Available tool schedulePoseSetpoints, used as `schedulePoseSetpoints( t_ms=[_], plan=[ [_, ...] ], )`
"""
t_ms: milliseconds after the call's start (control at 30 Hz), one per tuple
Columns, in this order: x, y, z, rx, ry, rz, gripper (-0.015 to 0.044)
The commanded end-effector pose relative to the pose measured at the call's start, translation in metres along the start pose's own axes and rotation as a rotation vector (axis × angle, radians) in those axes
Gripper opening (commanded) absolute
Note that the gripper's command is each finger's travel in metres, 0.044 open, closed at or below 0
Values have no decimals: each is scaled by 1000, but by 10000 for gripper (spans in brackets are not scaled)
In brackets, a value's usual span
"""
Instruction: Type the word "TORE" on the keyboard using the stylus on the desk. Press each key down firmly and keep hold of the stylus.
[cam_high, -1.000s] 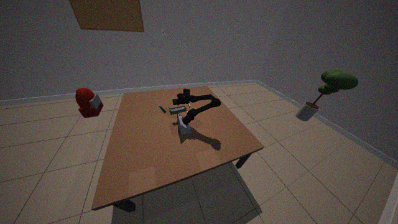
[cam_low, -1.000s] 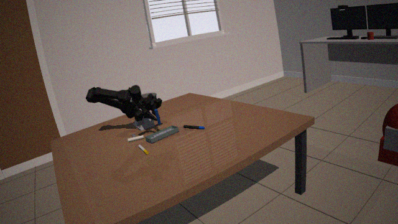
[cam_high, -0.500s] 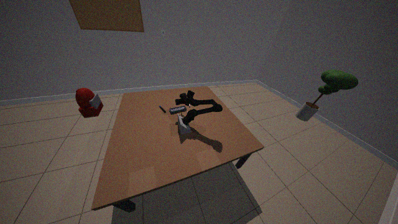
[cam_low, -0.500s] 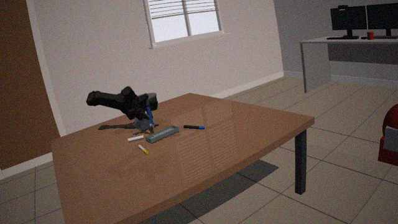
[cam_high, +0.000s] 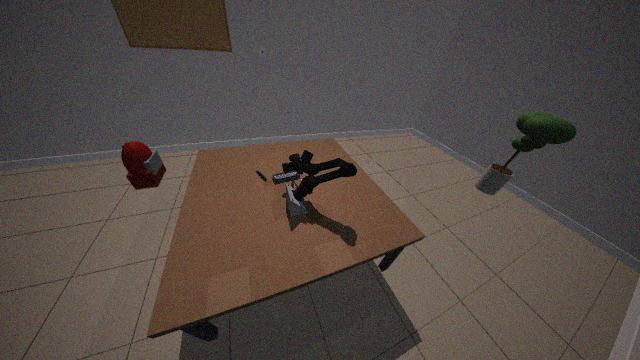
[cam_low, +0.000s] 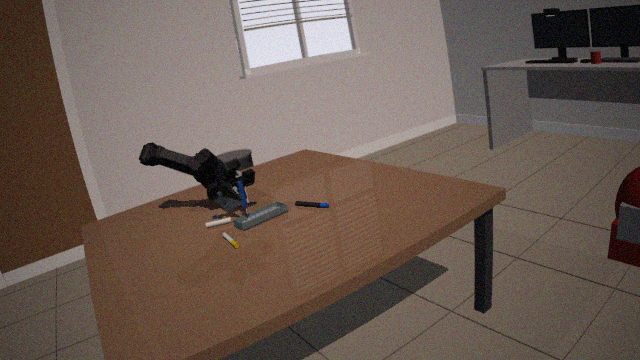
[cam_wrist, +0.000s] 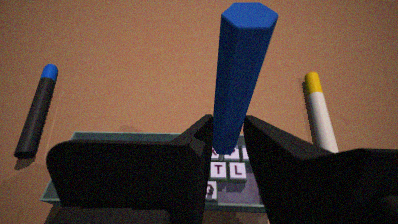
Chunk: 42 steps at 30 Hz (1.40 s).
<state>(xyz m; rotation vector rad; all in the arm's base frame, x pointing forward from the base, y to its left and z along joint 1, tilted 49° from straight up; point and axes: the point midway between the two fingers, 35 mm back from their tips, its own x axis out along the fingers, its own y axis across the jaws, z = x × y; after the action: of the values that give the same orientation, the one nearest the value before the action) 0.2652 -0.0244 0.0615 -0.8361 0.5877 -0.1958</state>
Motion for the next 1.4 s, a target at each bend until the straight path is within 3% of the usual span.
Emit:
schedulePoseSetpoints(
  t_ms=[0, 233, 333, 367, 1367],
  plan=[
    [2, 1, -7, -8, -3, 3, 0],
    [2, 1, -7, -8, -3, 3, 0],
    [2, 2, -8, -8, -3, 4, 79],
    [3, 2, -8, -8, -3, 4, 81],
    [8, 2, -17, -9, -3, 3, 81]
  ],
)
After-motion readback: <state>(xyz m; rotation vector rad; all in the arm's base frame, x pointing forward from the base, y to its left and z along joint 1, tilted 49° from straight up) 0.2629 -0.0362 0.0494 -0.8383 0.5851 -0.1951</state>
